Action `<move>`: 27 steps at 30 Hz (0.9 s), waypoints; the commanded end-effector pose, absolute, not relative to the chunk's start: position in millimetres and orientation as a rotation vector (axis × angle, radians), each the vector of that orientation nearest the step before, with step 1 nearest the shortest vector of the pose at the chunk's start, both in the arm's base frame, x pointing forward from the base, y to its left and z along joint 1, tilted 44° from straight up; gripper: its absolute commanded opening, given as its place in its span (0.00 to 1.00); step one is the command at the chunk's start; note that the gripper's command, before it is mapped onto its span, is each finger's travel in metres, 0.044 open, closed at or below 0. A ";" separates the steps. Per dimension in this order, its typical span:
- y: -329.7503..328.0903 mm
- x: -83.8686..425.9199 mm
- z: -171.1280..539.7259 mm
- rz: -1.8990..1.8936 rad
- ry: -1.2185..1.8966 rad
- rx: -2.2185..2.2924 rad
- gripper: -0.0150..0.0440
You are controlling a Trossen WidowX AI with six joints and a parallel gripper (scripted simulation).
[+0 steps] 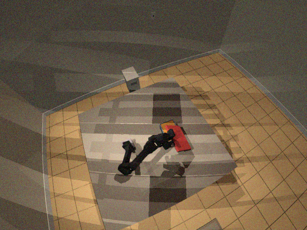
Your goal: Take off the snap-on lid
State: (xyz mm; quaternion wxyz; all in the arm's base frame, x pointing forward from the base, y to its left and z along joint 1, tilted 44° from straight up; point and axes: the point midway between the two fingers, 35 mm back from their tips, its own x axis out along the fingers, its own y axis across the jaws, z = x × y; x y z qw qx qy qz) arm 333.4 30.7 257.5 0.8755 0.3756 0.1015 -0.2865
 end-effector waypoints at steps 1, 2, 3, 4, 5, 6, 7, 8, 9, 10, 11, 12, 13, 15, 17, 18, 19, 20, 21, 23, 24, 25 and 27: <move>26.7 332.3 269.3 -0.582 0.205 0.795 0.25; 25.3 331.9 270.6 -0.582 0.205 0.795 0.25; 23.8 331.6 272.0 -0.582 0.205 0.795 0.25; 22.4 331.3 273.3 -0.582 0.205 0.795 0.25; 20.9 330.9 274.7 -0.582 0.205 0.795 0.25; 19.5 330.6 276.0 -0.582 0.205 0.795 0.25; 18.0 330.2 277.4 -0.582 0.205 0.795 0.25; 16.6 329.9 278.8 -0.582 0.205 0.795 0.25; 15.2 329.5 280.1 -0.582 0.205 0.795 0.25; 13.7 329.2 281.5 -0.582 0.204 0.795 0.25; 12.3 328.8 282.8 -0.582 0.204 0.795 0.25; 10.8 328.5 284.2 -0.582 0.204 0.794 0.25; 9.4 328.1 285.5 -0.582 0.204 0.794 0.25; 6.5 327.4 288.3 -0.582 0.204 0.794 0.25; 3.6 326.7 291.0 -0.582 0.204 0.794 0.25; 2.2 326.4 292.4 -0.582 0.204 0.794 0.25; 0.7 326.0 293.7 -0.582 0.204 0.794 0.25; -0.7 325.7 295.1 -0.582 0.204 0.794 0.25; -2.2 325.3 296.4 -0.582 0.204 0.794 0.25; -5.0 324.6 299.2 -0.581 0.204 0.794 0.25; -6.5 324.3 300.5 -0.581 0.204 0.794 0.25; -7.9 323.9 301.9 -0.581 0.204 0.794 0.25; -10.8 323.2 304.6 -0.581 0.204 0.794 0.25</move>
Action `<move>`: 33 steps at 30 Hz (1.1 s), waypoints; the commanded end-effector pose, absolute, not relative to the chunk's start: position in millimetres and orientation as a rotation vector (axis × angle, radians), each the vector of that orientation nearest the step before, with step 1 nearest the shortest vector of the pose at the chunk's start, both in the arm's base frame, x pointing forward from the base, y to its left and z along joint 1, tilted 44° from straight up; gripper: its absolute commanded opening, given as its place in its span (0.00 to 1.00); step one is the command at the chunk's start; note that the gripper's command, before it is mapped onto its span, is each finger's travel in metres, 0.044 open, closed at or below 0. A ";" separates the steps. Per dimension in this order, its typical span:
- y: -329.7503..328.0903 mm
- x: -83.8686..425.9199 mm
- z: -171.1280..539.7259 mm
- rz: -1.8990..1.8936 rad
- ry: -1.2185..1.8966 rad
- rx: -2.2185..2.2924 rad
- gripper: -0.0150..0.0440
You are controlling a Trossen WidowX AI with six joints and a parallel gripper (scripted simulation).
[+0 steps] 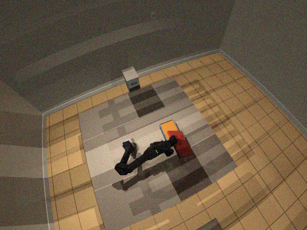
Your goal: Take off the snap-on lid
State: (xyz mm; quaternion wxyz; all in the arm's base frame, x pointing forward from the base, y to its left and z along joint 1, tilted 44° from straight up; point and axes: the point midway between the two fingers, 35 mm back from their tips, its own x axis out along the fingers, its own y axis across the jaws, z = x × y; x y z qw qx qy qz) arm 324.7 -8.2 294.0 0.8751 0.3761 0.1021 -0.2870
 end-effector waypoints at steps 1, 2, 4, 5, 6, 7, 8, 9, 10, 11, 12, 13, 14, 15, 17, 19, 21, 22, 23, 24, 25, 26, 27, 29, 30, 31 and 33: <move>-12.2 322.9 306.0 -0.581 0.203 0.794 0.25; -13.7 322.5 307.4 -0.581 0.203 0.794 0.25; -16.6 321.8 310.1 -0.581 0.203 0.794 0.25; -18.0 321.5 311.5 -0.581 0.203 0.794 0.25; -19.4 321.1 312.8 -0.581 0.203 0.794 0.25; -20.9 320.7 314.2 -0.581 0.203 0.794 0.25; -22.3 320.4 315.6 -0.581 0.203 0.794 0.25; -23.8 320.0 317.0 -0.581 0.203 0.794 0.25; -25.2 319.7 318.3 -0.581 0.203 0.793 0.25; -26.6 319.3 319.7 -0.581 0.203 0.793 0.25; -28.1 318.9 321.1 -0.581 0.203 0.793 0.25; -29.5 318.6 322.5 -0.581 0.202 0.793 0.25; -30.9 318.2 323.8 -0.581 0.202 0.793 0.25; -32.4 317.9 325.2 -0.581 0.202 0.793 0.25; -35.2 317.1 328.0 -0.581 0.202 0.793 0.25; -38.1 316.4 330.7 -0.581 0.202 0.793 0.25; -41.0 315.7 333.5 -0.581 0.202 0.793 0.25; -42.4 315.3 334.9 -0.581 0.201 0.793 0.25; -43.8 315.0 336.2 -0.581 0.201 0.793 0.25; -45.3 314.6 337.6 -0.581 0.201 0.793 0.25; -46.7 314.2 339.0 -0.581 0.201 0.793 0.25; -48.1 313.9 340.4 -0.581 0.201 0.793 0.25; -49.6 313.5 341.8 -0.581 0.201 0.793 0.25; -52.4 312.8 344.5 -0.581 0.201 0.793 0.25; -53.9 312.4 345.9 -0.581 0.201 0.793 0.25; -55.3 312.0 347.3 -0.580 0.200 0.792 0.25; -58.1 311.3 350.1 -0.580 0.200 0.792 0.25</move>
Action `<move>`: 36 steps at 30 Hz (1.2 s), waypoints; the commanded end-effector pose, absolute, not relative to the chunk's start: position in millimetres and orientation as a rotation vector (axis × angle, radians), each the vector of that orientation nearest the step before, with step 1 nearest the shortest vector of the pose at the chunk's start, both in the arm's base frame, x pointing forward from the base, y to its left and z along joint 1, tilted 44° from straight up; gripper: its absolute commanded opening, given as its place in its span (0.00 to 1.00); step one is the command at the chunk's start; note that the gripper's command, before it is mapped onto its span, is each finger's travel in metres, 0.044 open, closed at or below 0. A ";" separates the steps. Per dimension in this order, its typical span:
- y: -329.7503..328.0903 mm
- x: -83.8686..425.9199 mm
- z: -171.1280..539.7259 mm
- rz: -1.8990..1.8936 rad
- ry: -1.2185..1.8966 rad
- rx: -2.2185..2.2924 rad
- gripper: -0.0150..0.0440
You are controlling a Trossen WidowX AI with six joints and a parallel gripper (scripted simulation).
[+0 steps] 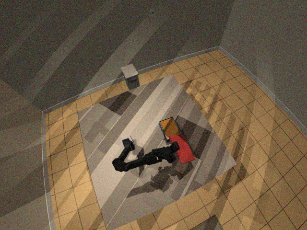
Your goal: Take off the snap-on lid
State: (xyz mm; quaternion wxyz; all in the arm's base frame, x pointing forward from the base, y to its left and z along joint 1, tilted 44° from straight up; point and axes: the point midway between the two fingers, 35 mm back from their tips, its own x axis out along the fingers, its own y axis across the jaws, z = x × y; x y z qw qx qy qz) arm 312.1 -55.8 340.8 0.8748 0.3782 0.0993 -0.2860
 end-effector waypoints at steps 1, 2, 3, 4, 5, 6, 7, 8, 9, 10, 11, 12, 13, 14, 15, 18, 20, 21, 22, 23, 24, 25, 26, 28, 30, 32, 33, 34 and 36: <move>-59.6 310.9 351.5 -0.580 0.200 0.792 0.25; -61.0 310.5 352.8 -0.580 0.200 0.792 0.25; -62.4 310.2 354.2 -0.580 0.200 0.792 0.25; -63.8 309.8 355.6 -0.580 0.200 0.792 0.25; -65.2 309.4 357.0 -0.580 0.199 0.792 0.25; -66.7 309.0 358.4 -0.580 0.199 0.792 0.25; -68.1 308.7 359.8 -0.580 0.199 0.792 0.25; -69.5 308.3 361.2 -0.580 0.199 0.792 0.25; -70.9 307.9 362.6 -0.580 0.199 0.792 0.25; -72.3 307.5 364.0 -0.580 0.199 0.792 0.25; -73.8 307.2 365.4 -0.580 0.199 0.791 0.25; -75.1 306.8 366.7 -0.580 0.198 0.791 0.25; -75.8 306.6 367.3 -0.580 0.198 0.791 0.25; -75.8 306.6 367.3 -0.580 0.198 0.791 0.25; -75.8 306.6 367.1 -0.580 0.198 0.791 0.25; -76.2 306.7 365.1 -0.580 0.198 0.791 0.25; -76.9 306.8 362.9 -0.580 0.198 0.791 0.25; -77.4 306.8 361.7 -0.580 0.198 0.791 0.25; -78.0 306.9 360.4 -0.580 0.198 0.791 0.25; -78.6 307.0 359.1 -0.580 0.198 0.791 0.25; -79.4 307.0 357.8 -0.580 0.198 0.791 0.25; -80.1 307.1 356.6 -0.580 0.198 0.791 0.25; -80.8 307.2 355.6 -0.580 0.198 0.791 0.25; -82.4 307.4 353.5 -0.580 0.198 0.791 0.25; -83.7 307.6 352.1 -0.580 0.198 0.791 0.25; -84.7 307.7 351.0 -0.580 0.198 0.791 0.25; -85.2 307.8 350.4 -0.580 0.197 0.791 0.25; -85.8 307.8 349.9 -0.580 0.197 0.791 0.25; -86.8 308.0 348.8 -0.580 0.197 0.791 0.25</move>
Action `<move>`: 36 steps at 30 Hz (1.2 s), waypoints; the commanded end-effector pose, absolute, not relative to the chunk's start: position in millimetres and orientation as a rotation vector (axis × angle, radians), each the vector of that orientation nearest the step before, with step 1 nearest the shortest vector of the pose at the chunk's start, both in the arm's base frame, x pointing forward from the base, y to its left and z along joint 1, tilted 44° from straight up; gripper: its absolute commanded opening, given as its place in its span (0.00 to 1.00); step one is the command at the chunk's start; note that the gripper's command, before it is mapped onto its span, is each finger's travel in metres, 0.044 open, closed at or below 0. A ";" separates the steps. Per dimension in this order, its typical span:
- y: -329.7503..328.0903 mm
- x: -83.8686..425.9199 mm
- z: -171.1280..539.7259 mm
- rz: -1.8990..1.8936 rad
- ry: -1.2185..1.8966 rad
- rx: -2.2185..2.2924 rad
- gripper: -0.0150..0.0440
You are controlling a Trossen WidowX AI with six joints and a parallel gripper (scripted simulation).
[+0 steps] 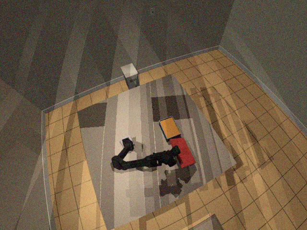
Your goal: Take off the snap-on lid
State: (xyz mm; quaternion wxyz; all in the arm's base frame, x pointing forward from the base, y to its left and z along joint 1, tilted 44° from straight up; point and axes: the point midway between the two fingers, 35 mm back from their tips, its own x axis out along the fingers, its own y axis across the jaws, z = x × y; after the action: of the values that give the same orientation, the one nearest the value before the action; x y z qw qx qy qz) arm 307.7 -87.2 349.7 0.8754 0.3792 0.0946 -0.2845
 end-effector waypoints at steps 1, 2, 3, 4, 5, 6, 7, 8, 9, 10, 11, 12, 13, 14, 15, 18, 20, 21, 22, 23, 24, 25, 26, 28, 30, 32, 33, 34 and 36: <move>-87.4 308.0 348.3 -0.580 0.197 0.791 0.25; -87.9 308.1 347.7 -0.580 0.197 0.791 0.25; -88.5 308.2 347.1 -0.580 0.197 0.790 0.25; -89.0 308.3 346.6 -0.580 0.197 0.790 0.25; -89.6 308.3 346.0 -0.580 0.197 0.790 0.25; -90.1 308.4 345.5 -0.580 0.197 0.790 0.25; -90.7 308.5 344.9 -0.580 0.197 0.790 0.25; -91.2 308.6 344.4 -0.580 0.197 0.790 0.25; -91.8 308.6 343.8 -0.580 0.197 0.790 0.25; -92.3 308.7 343.3 -0.580 0.197 0.790 0.25; -92.9 308.8 342.7 -0.580 0.197 0.790 0.25; -93.4 308.9 342.2 -0.580 0.197 0.790 0.25; -94.0 308.9 341.6 -0.580 0.197 0.790 0.25; -94.5 309.0 341.1 -0.579 0.197 0.790 0.25; -95.1 309.1 340.5 -0.579 0.197 0.790 0.25; -96.7 309.3 338.8 -0.579 0.196 0.790 0.25; -97.8 309.5 337.7 -0.579 0.196 0.790 0.25; -98.4 309.5 337.2 -0.579 0.196 0.790 0.25; -98.9 309.6 336.6 -0.579 0.196 0.790 0.25; -99.5 309.7 336.1 -0.579 0.196 0.790 0.25; -100.0 309.8 335.5 -0.579 0.196 0.790 0.25; -100.6 309.8 335.0 -0.579 0.196 0.790 0.25; -101.1 309.9 334.4 -0.579 0.196 0.790 0.25; -102.2 310.1 333.3 -0.579 0.196 0.789 0.25; -103.3 310.2 332.2 -0.579 0.196 0.789 0.25; -104.4 310.4 331.1 -0.579 0.196 0.789 0.25; -105.0 310.5 330.5 -0.579 0.196 0.789 0.25; -105.5 310.5 330.0 -0.579 0.196 0.789 0.25; -106.6 310.7 328.9 -0.579 0.196 0.789 0.25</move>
State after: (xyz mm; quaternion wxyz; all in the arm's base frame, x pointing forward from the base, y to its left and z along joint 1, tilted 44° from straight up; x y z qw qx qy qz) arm 309.6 -106.9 330.7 0.8759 0.3790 0.0924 -0.2838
